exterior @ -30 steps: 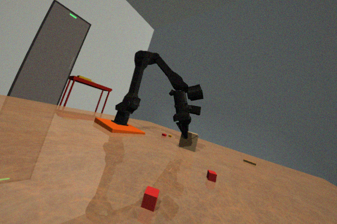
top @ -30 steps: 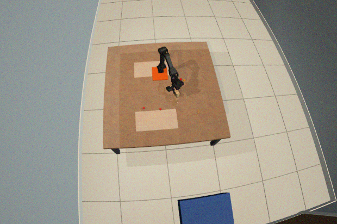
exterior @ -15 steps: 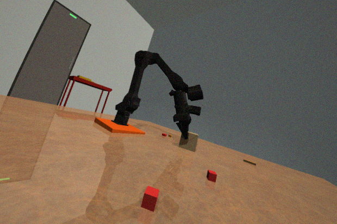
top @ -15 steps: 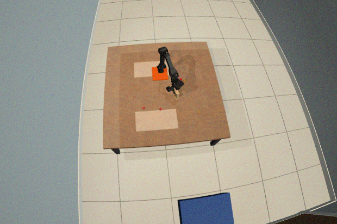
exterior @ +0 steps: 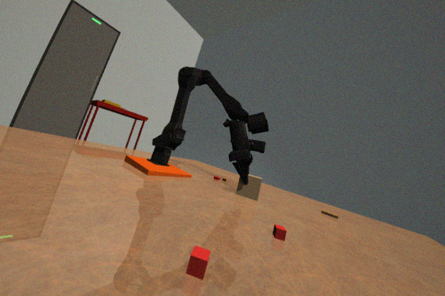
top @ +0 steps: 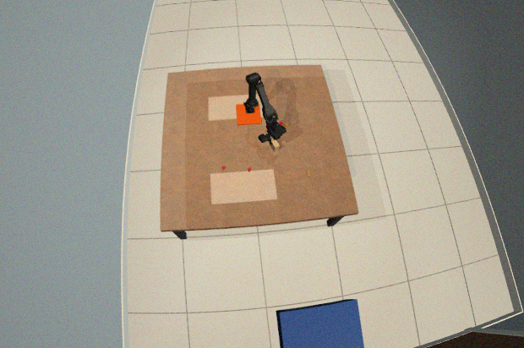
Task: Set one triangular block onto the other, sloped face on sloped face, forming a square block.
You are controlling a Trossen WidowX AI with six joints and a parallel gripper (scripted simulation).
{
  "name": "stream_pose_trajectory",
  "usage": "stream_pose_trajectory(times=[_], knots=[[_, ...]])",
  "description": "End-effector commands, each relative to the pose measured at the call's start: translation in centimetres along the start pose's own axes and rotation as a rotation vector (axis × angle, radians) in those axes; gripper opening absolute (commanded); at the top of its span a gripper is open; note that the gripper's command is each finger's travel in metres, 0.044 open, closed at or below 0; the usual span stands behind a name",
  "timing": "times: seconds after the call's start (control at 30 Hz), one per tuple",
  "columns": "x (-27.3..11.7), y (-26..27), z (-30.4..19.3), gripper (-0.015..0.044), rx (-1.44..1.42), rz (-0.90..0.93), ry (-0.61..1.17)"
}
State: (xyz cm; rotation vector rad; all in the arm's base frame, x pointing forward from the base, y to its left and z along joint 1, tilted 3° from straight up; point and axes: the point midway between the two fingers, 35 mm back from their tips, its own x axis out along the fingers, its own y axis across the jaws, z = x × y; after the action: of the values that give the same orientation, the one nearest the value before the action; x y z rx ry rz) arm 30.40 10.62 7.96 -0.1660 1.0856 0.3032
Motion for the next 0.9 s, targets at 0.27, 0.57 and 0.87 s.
stream_pose_trajectory(times=[0.27, 0.57, 0.87], knots=[[0.04, -0.03, 0.02, 0.0, 0.003, -0.002, -0.001], [0.04, 0.0, -0.01, 0.0184, 0.0, 0.0, 0.0], [0.04, 0.0, -0.01, 0.042, 0.0, 0.0, 0.0]])
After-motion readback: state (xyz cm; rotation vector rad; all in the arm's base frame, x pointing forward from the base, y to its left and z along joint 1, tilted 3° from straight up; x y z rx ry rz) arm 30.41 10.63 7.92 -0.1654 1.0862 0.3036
